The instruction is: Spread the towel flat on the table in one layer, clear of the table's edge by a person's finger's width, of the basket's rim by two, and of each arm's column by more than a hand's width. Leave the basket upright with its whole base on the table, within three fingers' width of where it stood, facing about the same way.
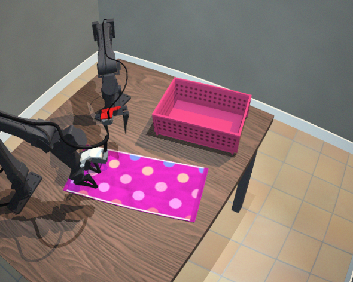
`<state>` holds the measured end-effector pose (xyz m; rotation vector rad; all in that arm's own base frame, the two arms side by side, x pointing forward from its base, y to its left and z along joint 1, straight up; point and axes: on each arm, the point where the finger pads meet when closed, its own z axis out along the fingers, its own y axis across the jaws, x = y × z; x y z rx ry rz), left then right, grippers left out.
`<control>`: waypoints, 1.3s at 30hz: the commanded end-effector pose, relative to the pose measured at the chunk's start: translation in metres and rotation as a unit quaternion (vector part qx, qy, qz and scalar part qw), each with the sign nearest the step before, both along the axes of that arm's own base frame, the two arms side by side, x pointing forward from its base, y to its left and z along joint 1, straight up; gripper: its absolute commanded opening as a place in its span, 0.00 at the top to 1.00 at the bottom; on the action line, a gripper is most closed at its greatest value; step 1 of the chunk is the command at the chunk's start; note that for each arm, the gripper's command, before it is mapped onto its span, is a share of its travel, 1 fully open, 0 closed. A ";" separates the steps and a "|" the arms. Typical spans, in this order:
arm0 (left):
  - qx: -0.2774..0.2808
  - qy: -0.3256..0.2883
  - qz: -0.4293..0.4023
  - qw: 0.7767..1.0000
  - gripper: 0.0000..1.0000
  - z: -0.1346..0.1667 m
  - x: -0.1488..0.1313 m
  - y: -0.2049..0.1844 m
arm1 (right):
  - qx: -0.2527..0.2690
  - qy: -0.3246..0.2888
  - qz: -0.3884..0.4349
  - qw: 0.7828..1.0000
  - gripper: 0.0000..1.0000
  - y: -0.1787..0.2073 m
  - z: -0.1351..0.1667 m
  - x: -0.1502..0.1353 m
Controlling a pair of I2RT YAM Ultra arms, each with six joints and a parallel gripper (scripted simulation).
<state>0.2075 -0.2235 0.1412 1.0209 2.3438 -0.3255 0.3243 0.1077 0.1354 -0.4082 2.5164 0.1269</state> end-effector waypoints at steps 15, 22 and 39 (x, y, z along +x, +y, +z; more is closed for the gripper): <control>-0.002 -0.002 -0.001 1.000 0.36 0.003 0.000 -0.001 | 0.008 -0.031 -0.007 0.999 0.36 0.000 0.023 0.009; -0.002 -0.002 -0.001 1.000 0.36 0.003 0.000 -0.001 | 0.008 -0.031 -0.007 0.999 0.36 0.000 0.023 0.009; 0.004 0.002 0.160 0.987 0.36 0.032 0.009 0.081 | 0.002 -0.013 -0.160 0.987 0.36 -0.072 0.019 -0.031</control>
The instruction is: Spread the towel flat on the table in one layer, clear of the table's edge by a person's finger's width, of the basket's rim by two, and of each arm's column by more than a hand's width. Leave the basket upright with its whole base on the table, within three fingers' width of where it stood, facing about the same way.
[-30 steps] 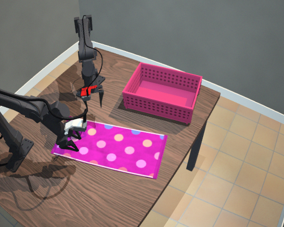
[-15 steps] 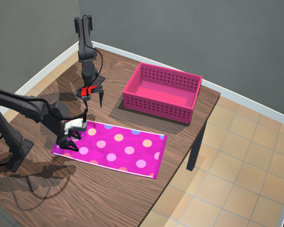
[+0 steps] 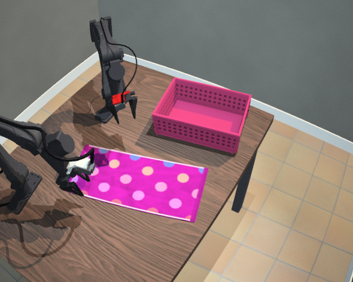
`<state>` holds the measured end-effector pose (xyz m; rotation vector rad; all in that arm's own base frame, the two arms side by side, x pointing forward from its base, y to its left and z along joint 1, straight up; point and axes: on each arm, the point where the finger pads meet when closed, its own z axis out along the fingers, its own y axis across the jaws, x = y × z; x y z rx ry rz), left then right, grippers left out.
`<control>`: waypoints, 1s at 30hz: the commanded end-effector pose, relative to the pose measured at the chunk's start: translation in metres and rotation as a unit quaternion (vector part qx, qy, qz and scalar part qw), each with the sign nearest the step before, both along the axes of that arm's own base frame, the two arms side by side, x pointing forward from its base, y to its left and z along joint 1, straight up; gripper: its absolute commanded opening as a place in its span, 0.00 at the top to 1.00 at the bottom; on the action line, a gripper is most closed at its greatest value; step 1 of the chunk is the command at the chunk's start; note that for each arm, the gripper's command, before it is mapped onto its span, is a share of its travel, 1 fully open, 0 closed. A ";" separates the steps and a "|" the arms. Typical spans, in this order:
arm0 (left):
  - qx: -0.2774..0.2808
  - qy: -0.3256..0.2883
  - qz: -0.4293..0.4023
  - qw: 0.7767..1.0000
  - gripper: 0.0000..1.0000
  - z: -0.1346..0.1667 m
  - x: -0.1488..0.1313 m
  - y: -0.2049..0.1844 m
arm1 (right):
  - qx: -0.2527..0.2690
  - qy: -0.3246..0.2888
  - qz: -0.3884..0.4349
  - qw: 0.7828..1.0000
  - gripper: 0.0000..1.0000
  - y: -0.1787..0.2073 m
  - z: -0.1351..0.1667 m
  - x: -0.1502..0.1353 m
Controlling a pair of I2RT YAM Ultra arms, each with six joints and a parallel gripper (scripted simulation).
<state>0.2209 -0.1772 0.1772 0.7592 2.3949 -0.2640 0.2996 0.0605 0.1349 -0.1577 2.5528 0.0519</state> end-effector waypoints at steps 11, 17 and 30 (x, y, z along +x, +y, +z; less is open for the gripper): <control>0.014 0.017 0.200 0.980 0.36 -0.002 0.005 0.107 | -0.002 -0.025 -0.210 0.977 0.36 -0.092 0.032 -0.038; 0.000 0.002 0.289 0.957 0.36 0.015 0.017 0.152 | -0.004 -0.029 -0.307 0.951 0.36 -0.136 0.042 -0.059; 0.004 0.005 0.286 0.958 0.36 0.014 0.020 0.170 | -0.006 -0.025 -0.422 0.906 0.36 -0.220 0.050 -0.091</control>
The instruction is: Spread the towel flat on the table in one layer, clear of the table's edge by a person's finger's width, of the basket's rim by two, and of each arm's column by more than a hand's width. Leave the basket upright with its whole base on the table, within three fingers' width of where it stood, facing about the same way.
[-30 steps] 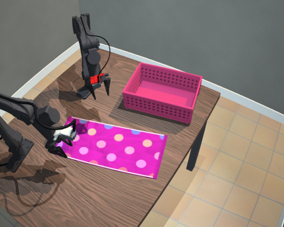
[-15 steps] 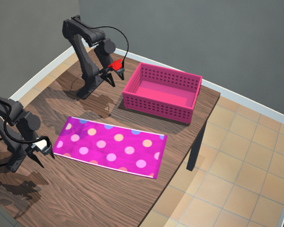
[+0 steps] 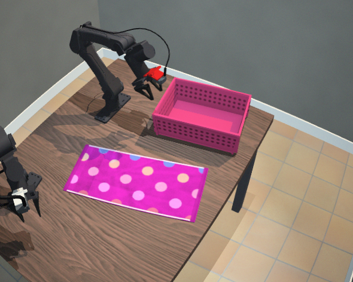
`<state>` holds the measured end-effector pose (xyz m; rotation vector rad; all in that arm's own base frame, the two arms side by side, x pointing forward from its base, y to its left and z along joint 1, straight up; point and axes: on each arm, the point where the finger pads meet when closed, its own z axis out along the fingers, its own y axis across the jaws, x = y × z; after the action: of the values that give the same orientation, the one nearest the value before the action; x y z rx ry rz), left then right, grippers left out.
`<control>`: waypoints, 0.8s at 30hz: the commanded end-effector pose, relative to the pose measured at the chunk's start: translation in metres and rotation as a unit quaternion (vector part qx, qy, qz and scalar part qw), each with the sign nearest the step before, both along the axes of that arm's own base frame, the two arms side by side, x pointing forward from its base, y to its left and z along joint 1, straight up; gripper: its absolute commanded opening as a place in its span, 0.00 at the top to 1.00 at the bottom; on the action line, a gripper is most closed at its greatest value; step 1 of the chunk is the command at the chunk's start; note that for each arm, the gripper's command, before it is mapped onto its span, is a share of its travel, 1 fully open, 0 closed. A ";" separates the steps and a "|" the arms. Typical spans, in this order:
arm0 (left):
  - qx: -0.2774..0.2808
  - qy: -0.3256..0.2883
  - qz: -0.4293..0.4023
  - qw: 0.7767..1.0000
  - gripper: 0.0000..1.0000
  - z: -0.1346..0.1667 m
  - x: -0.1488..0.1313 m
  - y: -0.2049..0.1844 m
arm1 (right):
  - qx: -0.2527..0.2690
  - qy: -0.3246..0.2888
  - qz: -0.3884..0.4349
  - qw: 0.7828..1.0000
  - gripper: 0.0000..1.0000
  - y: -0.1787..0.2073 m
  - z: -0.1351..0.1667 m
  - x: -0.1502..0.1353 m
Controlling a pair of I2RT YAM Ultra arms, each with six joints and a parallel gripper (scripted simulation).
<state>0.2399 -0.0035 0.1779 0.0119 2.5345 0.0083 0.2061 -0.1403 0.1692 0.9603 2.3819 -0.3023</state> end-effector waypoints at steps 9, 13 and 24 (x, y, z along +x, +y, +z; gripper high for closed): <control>-0.007 -0.016 -0.012 1.000 0.36 0.013 0.001 -0.004 | -0.012 -0.017 0.010 1.000 0.36 -0.040 0.023 -0.014; -0.007 -0.016 -0.012 1.000 0.36 0.013 0.001 -0.004 | -0.015 -0.020 0.010 1.000 0.36 -0.040 0.024 -0.013; -0.007 -0.016 -0.012 1.000 0.36 0.013 0.001 -0.004 | -0.015 -0.021 0.010 1.000 0.36 -0.040 0.025 -0.013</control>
<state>0.2397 -0.0062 0.1778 0.0343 2.5351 -0.0059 0.1893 -0.1763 0.1742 0.9423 2.3946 -0.2932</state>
